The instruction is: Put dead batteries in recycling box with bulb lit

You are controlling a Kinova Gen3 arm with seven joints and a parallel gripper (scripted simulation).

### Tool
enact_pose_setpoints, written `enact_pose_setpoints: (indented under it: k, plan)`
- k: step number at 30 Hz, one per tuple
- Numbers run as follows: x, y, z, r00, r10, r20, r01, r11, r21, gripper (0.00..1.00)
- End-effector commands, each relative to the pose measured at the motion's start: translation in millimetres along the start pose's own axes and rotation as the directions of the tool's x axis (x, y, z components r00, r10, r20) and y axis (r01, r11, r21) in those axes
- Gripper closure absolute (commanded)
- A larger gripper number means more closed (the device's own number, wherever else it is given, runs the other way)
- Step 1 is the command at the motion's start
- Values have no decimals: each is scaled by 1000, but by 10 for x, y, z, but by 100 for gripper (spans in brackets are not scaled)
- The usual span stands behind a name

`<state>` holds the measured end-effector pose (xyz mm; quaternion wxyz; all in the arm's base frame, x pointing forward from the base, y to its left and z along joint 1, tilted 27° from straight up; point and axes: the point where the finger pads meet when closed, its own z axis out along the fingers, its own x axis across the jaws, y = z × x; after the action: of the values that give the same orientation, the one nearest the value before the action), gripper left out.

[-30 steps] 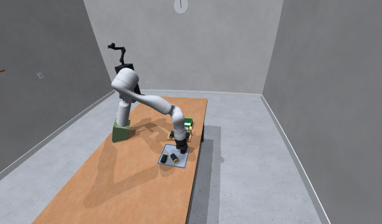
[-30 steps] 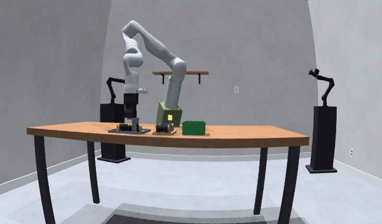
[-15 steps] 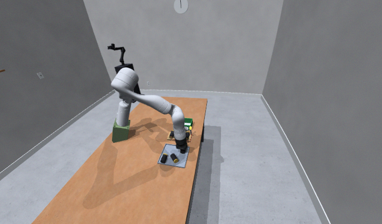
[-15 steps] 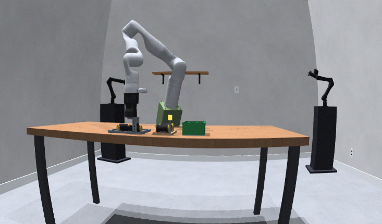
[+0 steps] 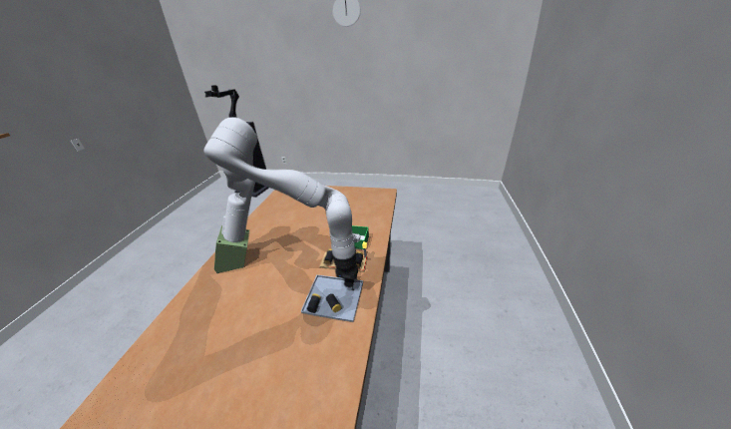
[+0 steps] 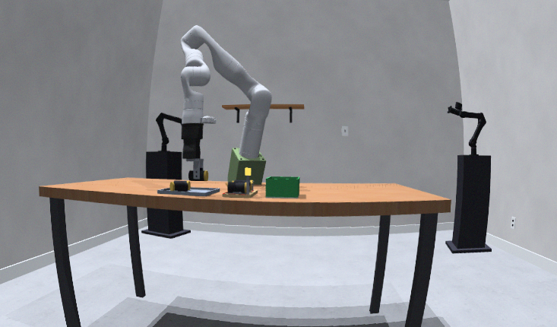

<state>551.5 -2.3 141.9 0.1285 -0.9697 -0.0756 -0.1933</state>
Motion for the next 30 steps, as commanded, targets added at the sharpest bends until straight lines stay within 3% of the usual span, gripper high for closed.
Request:
enact_pose_setpoints:
  k: [1,4,8,10,17,30]
  plan:
    - [9,39,-29,1000,4,-4,-4,1000,-7,43]
    - [9,39,-43,1000,4,-4,-4,1000,-7,43]
    - [8,37,-260,1000,4,-4,-4,1000,-7,43]
    - [8,37,-260,1000,4,-4,-4,1000,-7,43]
    - [5,34,-849,1000,4,-4,-4,1000,-7,43]
    - [1,22,-894,1000,4,-4,-4,1000,-7,43]
